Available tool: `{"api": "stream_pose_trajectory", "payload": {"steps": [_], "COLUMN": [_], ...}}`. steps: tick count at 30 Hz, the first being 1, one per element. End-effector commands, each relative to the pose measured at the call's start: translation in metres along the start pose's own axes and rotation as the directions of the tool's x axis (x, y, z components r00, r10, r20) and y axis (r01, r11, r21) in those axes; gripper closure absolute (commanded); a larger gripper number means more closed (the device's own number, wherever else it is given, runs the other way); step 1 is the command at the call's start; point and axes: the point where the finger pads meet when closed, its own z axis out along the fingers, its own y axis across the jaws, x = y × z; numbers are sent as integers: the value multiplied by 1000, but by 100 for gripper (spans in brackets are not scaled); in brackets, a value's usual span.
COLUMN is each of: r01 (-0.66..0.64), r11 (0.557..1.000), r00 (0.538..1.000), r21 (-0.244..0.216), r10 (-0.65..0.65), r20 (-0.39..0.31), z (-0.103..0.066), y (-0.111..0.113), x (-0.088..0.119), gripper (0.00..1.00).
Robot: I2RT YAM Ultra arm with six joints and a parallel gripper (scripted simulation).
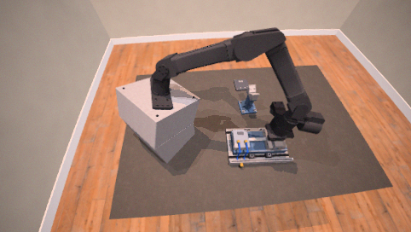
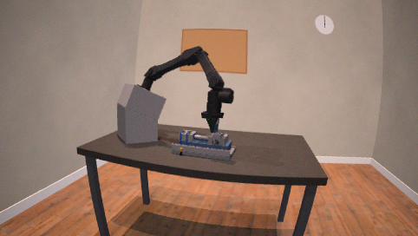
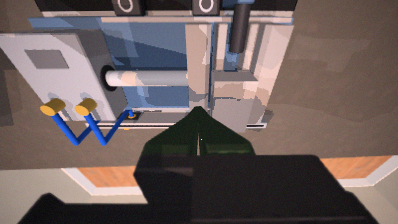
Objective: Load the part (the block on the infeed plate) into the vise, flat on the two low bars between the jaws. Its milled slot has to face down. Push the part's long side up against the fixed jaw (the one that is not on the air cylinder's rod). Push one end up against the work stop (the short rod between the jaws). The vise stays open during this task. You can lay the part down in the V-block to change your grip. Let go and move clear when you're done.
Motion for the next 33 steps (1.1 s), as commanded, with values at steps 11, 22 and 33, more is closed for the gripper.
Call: {"api": "stream_pose_trajectory", "payload": {"steps": [11,22,33], "r01": [-8,-8,-11], "r11": [1000,1000,1000], "r00": [1000,1000,1000], "r21": [15,15,8], "r10": [8,8,11], "r20": [-4,-4,-2], "z": [-10,-10,-4], "y": [-2,-2,-4], "x": [5,5,7], "gripper": [100,100,100]}}
